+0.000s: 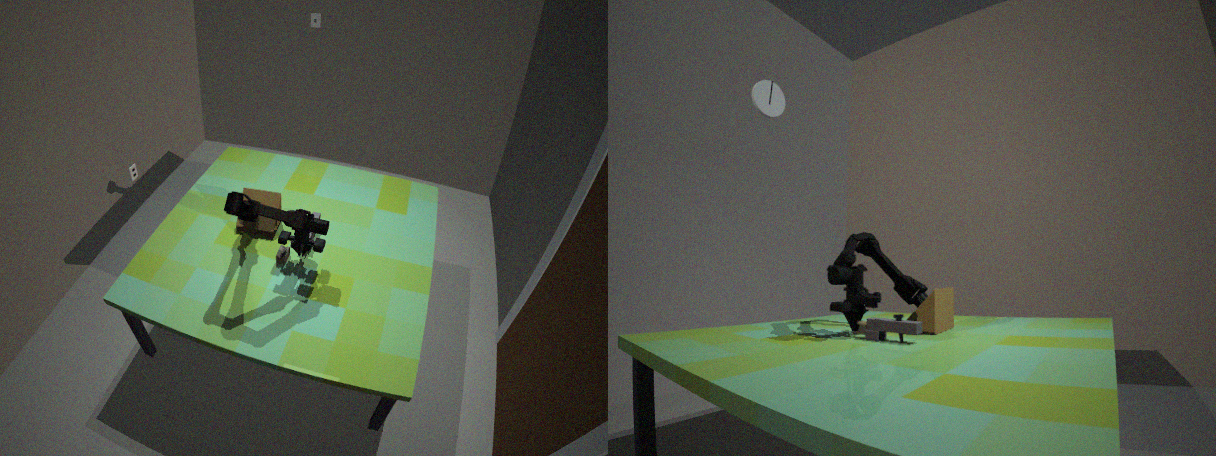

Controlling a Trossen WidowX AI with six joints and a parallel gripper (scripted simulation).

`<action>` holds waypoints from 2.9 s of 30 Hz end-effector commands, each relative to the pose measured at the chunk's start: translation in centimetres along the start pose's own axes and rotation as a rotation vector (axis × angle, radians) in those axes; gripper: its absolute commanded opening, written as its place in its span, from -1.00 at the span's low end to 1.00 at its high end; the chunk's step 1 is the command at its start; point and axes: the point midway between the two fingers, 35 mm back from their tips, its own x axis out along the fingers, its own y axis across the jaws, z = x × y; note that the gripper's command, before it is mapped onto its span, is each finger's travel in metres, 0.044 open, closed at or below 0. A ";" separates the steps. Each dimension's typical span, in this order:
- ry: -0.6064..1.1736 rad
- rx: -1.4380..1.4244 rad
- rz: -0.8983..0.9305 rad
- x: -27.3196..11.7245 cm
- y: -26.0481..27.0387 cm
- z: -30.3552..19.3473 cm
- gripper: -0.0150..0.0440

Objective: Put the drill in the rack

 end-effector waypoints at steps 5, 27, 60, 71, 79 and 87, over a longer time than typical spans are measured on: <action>0.001 0.000 0.000 0.0 0.0 -0.5 -0.31; 0.001 -0.002 0.001 0.3 0.0 0.2 1.00; 0.002 -0.005 -0.001 0.6 -0.1 0.9 -0.25; 0.001 -0.002 0.001 0.4 0.0 0.9 -0.49; 0.001 -0.002 0.001 0.2 0.1 0.9 -0.49; 0.001 -0.002 0.001 0.3 0.0 0.1 -0.49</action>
